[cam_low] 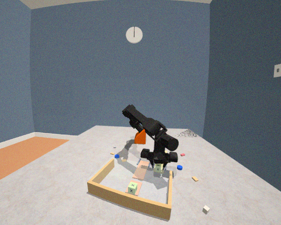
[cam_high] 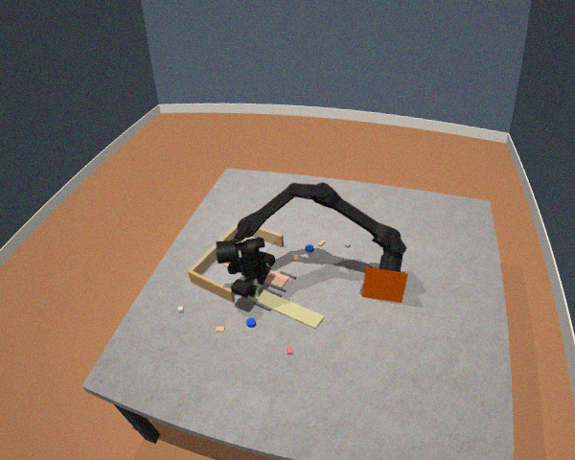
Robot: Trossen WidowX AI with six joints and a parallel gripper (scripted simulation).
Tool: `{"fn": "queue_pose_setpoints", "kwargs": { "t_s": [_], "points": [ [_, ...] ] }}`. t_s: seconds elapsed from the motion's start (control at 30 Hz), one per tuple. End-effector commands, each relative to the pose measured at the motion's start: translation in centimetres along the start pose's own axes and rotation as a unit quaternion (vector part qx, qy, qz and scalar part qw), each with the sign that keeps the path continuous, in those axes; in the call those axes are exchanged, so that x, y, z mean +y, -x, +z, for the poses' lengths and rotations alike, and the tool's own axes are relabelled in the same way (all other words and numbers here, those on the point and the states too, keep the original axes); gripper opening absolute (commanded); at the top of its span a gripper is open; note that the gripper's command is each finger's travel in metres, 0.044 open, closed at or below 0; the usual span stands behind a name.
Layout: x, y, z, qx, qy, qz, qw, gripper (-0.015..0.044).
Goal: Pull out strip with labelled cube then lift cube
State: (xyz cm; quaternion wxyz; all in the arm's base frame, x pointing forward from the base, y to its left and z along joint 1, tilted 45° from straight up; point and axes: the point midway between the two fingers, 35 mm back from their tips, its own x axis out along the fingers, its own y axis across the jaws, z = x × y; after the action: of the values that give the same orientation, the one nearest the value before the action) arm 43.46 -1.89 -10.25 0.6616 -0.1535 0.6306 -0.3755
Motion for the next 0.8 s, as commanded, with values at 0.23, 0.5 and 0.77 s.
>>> {"fn": "queue_pose_setpoints", "kwargs": {
  "t_s": [0.23,0.5,0.77],
  "points": [
    [0.0,0.0,0.0,0.000,0.000,0.000,1.000,0.0118],
    [-0.2,0.4,-0.4,0.000,0.001,0.000,1.000,0.0000],
    [-1.1,2.4,-2.8,0.000,0.003,-0.001,1.000,0.0000]
  ]
}}
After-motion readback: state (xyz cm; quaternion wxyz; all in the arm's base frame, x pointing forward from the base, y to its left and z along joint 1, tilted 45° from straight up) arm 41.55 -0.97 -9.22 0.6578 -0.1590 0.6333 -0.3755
